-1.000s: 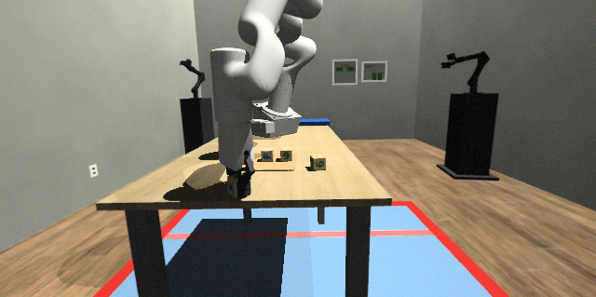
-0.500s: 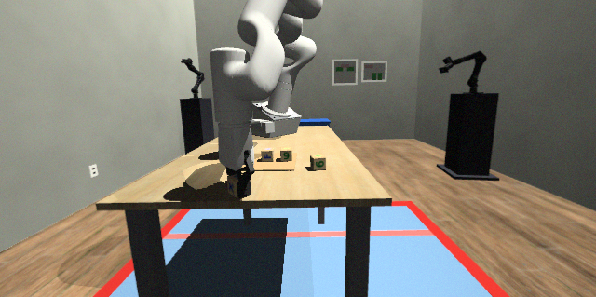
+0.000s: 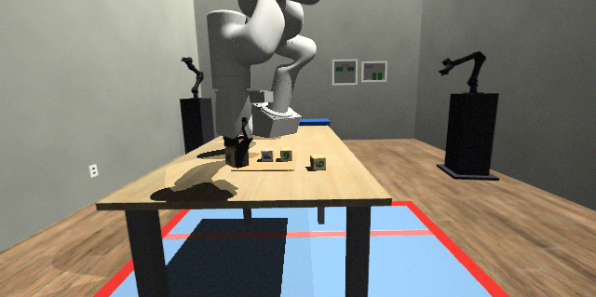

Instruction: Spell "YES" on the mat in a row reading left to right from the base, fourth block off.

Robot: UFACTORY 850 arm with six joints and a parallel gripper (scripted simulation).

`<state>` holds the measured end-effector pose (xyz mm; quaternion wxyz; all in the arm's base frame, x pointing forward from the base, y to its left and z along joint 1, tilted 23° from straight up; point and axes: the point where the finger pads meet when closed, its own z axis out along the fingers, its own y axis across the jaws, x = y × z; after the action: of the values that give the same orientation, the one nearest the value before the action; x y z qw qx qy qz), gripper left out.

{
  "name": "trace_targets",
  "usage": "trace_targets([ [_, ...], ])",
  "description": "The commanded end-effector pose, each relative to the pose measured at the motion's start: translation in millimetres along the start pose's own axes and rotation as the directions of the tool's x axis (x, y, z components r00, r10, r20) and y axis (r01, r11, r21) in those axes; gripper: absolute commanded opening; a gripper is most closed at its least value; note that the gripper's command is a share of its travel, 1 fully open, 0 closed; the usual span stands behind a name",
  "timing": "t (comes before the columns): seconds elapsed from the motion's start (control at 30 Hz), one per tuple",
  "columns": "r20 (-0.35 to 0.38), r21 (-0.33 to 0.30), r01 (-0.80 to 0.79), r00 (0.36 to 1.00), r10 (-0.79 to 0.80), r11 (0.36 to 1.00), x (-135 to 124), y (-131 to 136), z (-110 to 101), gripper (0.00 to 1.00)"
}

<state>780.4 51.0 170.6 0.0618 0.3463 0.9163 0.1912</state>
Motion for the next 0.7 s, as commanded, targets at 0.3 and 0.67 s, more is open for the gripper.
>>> trace_targets([
  [0.3,0.001,-0.001,0.000,1.000,0.000,1.000,0,0,-28,0.41],
  [0.67,0.000,-0.002,-0.024,1.000,0.024,1.000,1,-1,-28,0.41],
])
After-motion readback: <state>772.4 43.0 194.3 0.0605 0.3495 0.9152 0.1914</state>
